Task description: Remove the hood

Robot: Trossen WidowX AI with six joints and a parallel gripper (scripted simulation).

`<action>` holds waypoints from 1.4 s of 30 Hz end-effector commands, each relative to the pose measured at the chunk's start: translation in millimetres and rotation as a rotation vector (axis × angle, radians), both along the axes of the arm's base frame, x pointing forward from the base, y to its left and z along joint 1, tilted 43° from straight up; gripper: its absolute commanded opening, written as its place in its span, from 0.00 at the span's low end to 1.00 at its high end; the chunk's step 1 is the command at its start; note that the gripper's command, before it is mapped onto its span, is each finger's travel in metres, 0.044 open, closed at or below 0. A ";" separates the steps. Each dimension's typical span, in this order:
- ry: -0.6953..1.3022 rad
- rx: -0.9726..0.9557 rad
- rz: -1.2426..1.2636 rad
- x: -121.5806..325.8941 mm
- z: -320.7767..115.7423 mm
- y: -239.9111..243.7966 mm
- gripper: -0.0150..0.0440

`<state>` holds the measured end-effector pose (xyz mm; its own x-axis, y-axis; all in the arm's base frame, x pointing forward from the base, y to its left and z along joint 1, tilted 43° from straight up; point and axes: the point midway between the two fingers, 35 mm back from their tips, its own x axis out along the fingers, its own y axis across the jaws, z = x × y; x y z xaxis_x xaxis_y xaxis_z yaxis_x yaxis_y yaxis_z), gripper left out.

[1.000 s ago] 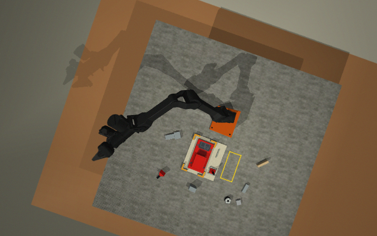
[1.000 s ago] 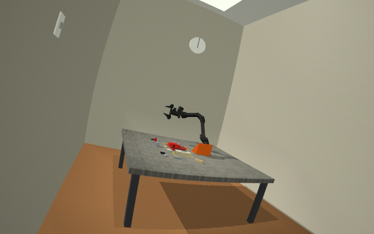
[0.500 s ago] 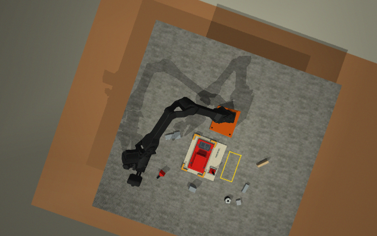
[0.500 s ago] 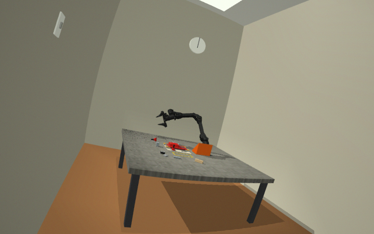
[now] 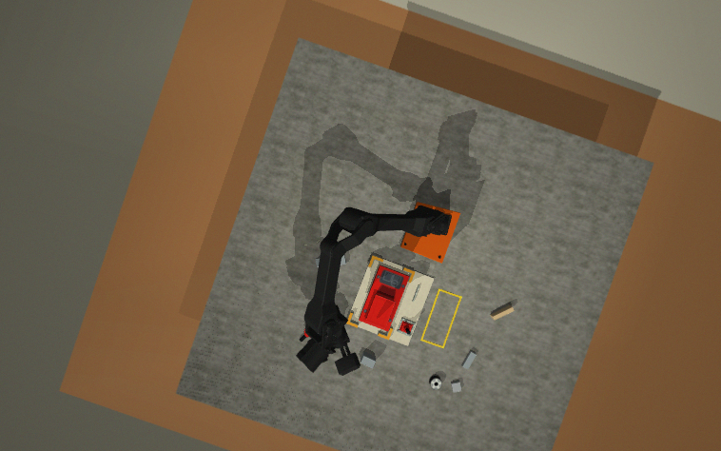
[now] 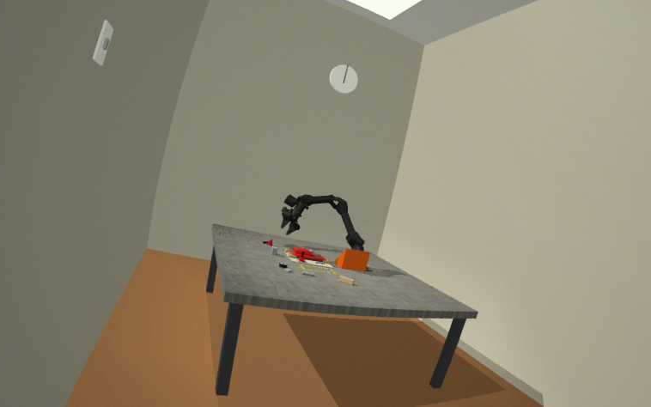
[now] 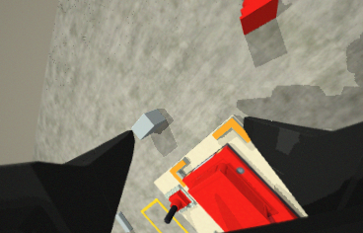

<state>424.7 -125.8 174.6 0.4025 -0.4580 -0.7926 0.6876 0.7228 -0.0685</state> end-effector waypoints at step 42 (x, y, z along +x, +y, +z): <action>0.805 -0.345 0.333 -89.8 -92.9 60.0 1.00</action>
<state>336.6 -61.5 85.7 -0.0493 -0.6766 -0.7347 0.1067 0.7278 -0.6774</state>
